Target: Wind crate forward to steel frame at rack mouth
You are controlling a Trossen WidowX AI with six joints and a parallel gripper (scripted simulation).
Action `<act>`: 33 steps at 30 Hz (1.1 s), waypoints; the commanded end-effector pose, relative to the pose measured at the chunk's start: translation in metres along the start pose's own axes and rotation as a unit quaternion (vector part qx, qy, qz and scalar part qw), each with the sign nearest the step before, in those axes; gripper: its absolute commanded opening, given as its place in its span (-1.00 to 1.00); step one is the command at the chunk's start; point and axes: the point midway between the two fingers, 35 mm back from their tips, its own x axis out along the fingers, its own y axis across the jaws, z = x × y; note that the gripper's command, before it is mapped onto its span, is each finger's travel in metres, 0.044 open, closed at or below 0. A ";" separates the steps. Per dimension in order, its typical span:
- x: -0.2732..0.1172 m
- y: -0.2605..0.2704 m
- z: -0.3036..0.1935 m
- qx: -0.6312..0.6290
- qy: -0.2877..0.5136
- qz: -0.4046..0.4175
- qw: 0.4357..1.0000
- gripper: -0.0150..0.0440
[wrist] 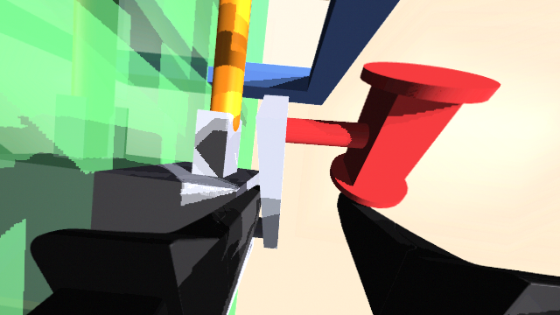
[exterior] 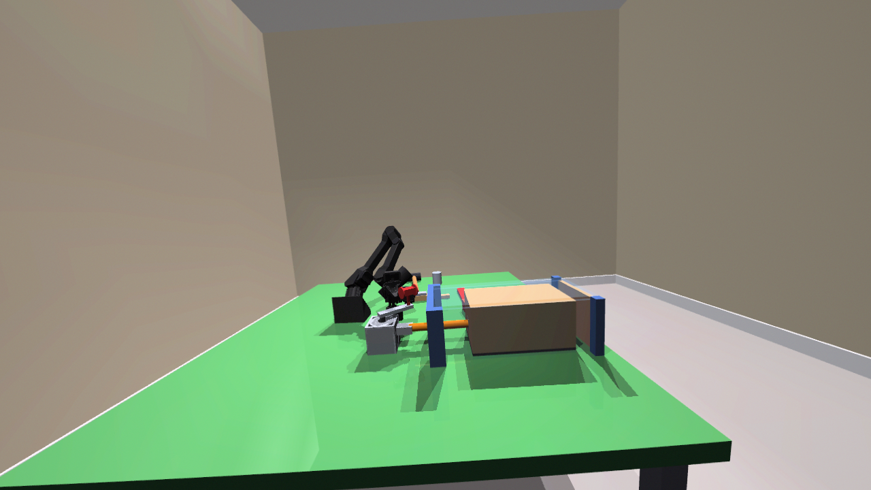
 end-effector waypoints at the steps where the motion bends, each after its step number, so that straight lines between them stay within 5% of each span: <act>1: -0.023 -0.004 0.007 0.007 -0.005 -0.006 1.000 0.32; 12: -0.089 0.000 -0.006 0.004 -0.007 -0.010 1.000 0.32; 20: -0.088 -0.007 -0.004 0.005 -0.005 -0.007 1.000 0.32; 33: -0.090 -0.102 -0.004 0.002 -0.009 -0.011 1.000 0.32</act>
